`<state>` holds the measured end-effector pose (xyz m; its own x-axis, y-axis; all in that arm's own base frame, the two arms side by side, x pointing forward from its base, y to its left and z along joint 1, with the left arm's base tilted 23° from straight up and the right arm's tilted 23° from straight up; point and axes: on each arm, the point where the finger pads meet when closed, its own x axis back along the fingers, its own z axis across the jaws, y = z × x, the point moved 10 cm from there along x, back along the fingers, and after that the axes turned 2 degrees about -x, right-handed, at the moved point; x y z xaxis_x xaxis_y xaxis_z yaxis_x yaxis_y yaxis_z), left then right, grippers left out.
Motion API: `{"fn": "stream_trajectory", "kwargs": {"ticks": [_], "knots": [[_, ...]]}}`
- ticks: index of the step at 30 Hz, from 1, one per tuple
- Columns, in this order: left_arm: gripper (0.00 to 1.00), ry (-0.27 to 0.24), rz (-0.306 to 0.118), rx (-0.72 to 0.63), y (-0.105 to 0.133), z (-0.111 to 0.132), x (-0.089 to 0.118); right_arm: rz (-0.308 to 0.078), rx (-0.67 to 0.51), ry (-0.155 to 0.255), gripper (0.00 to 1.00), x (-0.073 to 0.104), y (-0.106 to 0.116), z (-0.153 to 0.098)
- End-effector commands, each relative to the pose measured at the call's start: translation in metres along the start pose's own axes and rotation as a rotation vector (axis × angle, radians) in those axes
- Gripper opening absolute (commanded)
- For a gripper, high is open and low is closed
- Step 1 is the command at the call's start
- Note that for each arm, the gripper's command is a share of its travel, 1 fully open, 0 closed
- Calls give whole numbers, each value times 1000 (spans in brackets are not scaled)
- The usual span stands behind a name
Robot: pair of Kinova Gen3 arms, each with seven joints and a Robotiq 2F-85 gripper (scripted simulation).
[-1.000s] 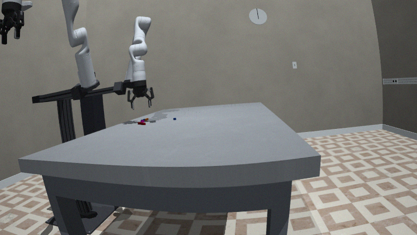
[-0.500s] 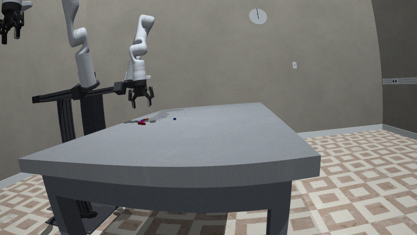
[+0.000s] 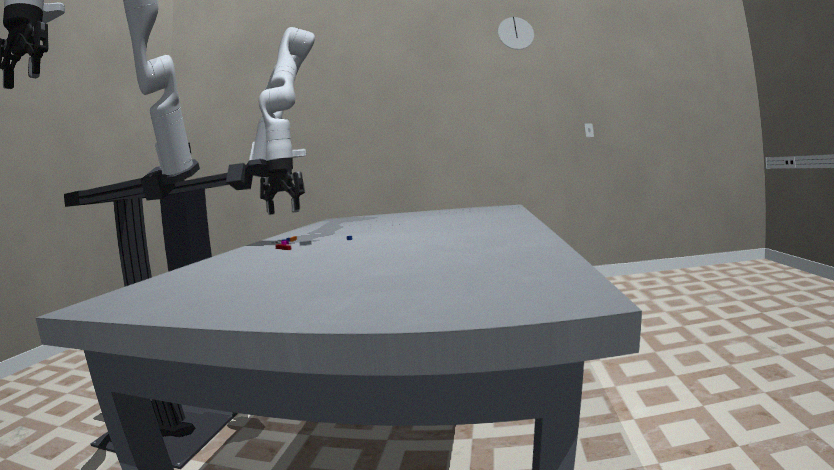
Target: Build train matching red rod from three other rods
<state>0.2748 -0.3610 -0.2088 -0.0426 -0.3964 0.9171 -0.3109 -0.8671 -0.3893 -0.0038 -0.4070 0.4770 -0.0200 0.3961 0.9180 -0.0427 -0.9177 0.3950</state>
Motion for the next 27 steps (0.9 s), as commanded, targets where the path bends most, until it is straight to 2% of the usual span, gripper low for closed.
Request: {"fn": "stream_trajectory", "kwargs": {"ticks": [1, 3, 4, 27], "knots": [[1000, 1, -2, -6, 0, 0, 1, -1, 0, 1, 1000, 1, 0, 0], [1000, 1, -2, -6, 0, 0, 1, -1, 0, 1, 1000, 1, 0, 0], [317, 1, -2, -6, 0, 0, 1, -1, 0, 1, 1000, 1, 0, 0], [317, 1, -2, -6, 0, 0, 1, -1, 0, 1, 1000, 1, 0, 0]]}}
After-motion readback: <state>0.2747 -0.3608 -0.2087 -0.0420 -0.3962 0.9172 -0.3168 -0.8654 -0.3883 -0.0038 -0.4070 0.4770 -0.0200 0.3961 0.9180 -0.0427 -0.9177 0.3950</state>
